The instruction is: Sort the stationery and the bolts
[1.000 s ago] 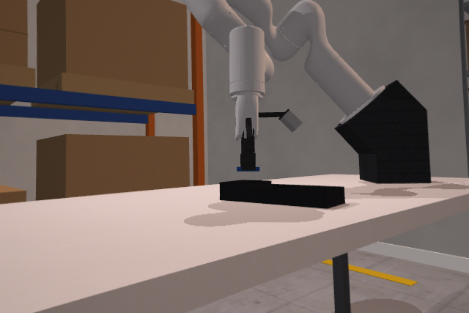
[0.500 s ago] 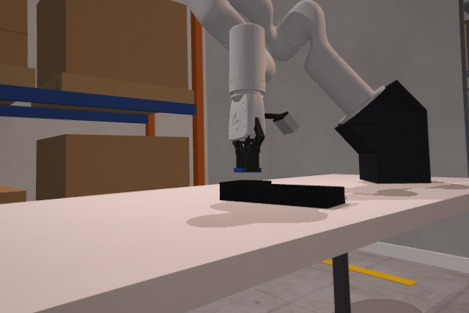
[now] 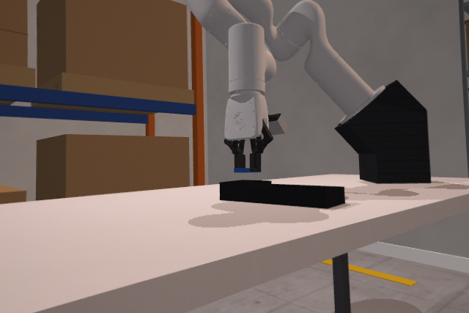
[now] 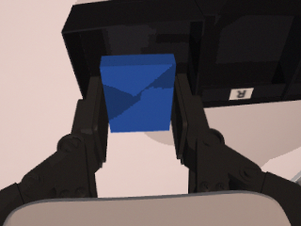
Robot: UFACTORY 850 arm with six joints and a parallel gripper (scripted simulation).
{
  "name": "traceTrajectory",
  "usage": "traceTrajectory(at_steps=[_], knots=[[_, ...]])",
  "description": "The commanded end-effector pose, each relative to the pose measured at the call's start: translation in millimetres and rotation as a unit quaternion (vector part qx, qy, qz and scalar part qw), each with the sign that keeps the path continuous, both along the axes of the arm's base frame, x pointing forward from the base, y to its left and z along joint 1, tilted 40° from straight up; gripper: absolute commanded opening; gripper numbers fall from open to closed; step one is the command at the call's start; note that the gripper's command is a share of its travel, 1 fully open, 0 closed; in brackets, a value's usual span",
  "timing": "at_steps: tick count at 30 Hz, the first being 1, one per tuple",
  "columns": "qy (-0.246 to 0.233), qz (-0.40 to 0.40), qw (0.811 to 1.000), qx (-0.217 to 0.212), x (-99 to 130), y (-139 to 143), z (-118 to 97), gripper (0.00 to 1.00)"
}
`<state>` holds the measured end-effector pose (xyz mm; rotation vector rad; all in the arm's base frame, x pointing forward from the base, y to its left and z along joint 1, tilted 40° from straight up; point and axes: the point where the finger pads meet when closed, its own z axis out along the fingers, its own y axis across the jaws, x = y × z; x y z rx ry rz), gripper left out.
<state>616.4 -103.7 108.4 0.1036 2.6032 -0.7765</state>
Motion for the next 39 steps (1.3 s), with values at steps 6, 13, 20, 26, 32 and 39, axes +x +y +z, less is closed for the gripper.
traceTrajectory(at_steps=[6,13,20,26,32,39], knots=[[0.03,0.012,0.999,-0.012,0.7,0.3,0.7,0.0],[0.03,0.012,0.999,-0.012,1.0,0.4,0.8,0.0],[0.03,0.012,0.999,-0.012,3.8,-3.9,-5.2,0.0],[0.03,0.012,0.999,-0.012,6.6,-8.3,-11.3,0.0],[0.03,0.012,0.999,-0.012,10.6,-14.9,-20.5,0.0],[0.03,0.012,0.999,-0.012,15.4,-22.6,-31.2,0.0]])
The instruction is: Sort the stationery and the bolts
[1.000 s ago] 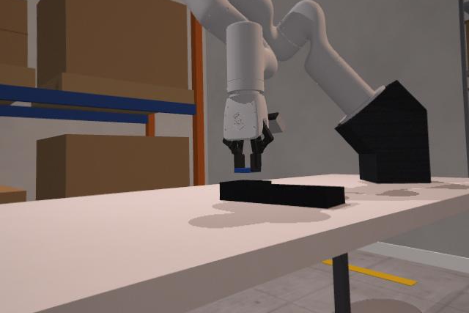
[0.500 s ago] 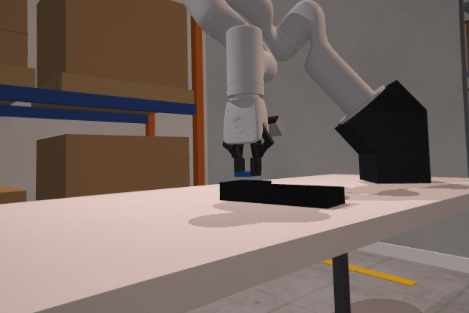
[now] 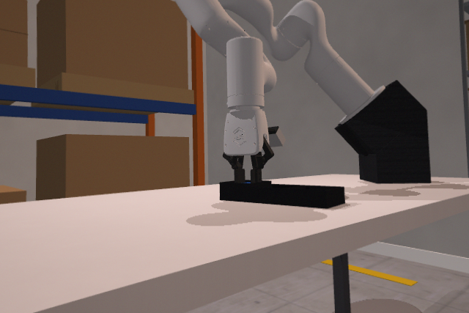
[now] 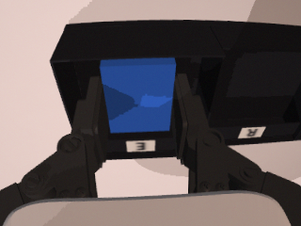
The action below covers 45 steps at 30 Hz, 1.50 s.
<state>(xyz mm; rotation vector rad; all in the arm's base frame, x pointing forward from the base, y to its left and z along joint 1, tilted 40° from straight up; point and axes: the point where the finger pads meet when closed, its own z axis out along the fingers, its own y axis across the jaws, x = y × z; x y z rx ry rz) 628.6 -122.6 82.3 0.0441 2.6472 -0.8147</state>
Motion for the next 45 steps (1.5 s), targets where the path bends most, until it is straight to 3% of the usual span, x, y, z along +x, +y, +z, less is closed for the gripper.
traceTrajectory(at_steps=[1,15,16,45], knots=[[-0.001,0.0,1.0,0.0,3.2,-3.7,-5.1,0.0],[-0.001,0.0,1.0,0.0,4.2,-4.9,-7.0,0.0],[-0.001,0.0,1.0,0.0,4.2,-4.9,-7.0,0.47],[-0.001,0.0,1.0,0.0,-0.4,2.4,3.2,0.47]])
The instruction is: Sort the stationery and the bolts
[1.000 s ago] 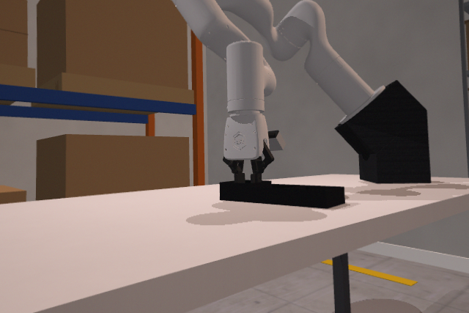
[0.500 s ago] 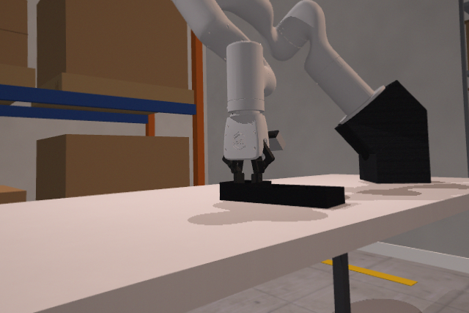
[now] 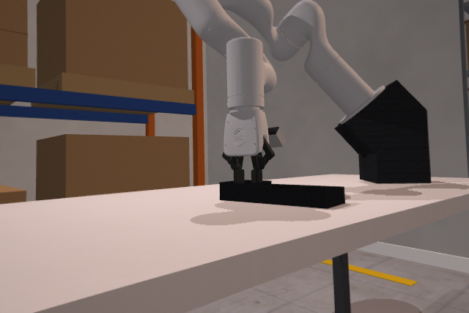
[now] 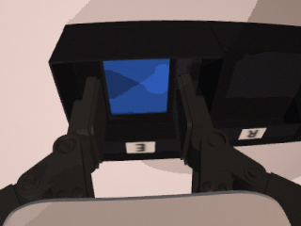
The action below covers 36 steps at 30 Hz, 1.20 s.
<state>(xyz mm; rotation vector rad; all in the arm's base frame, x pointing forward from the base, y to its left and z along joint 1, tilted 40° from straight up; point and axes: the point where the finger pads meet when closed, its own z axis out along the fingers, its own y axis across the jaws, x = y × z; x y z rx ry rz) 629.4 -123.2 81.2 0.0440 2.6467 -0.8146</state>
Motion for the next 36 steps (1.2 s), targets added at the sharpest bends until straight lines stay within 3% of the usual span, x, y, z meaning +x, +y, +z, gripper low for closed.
traceTrajectory(at_steps=[1,14,17,28,29,36], knots=[[0.0,0.0,1.0,0.0,-1.6,3.7,5.3,0.47],[0.0,0.0,1.0,0.0,-6.6,11.8,16.5,0.47],[-0.001,0.0,1.0,0.0,-11.7,20.0,28.0,0.47],[0.0,0.0,1.0,0.0,-11.8,20.0,28.0,0.47],[0.013,0.019,1.0,-0.008,-19.6,21.3,25.4,0.38],[0.081,0.112,0.989,-0.05,-74.5,29.7,7.1,0.38]])
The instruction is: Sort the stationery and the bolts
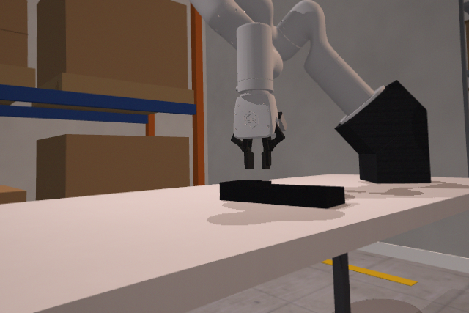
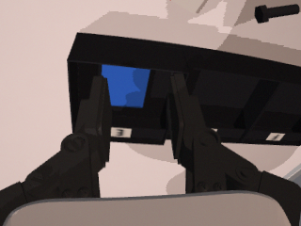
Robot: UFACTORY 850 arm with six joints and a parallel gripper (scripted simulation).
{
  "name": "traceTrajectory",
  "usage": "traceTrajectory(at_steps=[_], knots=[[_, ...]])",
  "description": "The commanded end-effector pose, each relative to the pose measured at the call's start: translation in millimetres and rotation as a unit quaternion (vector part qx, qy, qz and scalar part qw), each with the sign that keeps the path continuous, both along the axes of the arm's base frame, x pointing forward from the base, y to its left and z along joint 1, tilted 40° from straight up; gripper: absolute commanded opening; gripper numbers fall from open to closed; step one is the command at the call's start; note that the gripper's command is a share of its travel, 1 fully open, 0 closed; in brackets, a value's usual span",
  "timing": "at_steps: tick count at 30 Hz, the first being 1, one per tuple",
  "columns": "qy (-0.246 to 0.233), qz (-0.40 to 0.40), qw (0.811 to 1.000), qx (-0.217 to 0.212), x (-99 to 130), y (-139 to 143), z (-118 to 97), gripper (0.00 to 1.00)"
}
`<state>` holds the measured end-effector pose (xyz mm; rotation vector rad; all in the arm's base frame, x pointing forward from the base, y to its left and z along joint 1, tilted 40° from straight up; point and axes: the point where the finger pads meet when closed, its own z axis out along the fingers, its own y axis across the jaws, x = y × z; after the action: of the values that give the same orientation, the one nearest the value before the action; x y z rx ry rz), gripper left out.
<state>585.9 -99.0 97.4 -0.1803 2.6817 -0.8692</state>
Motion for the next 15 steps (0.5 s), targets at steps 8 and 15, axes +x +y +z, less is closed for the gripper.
traceTrajectory(at_steps=[8,15], knots=[[0.1,0.139,0.983,-0.061,-53.4,8.9,-16.6,0.38],[0.149,0.214,0.961,-0.094,-53.4,8.9,-16.6,0.38]])
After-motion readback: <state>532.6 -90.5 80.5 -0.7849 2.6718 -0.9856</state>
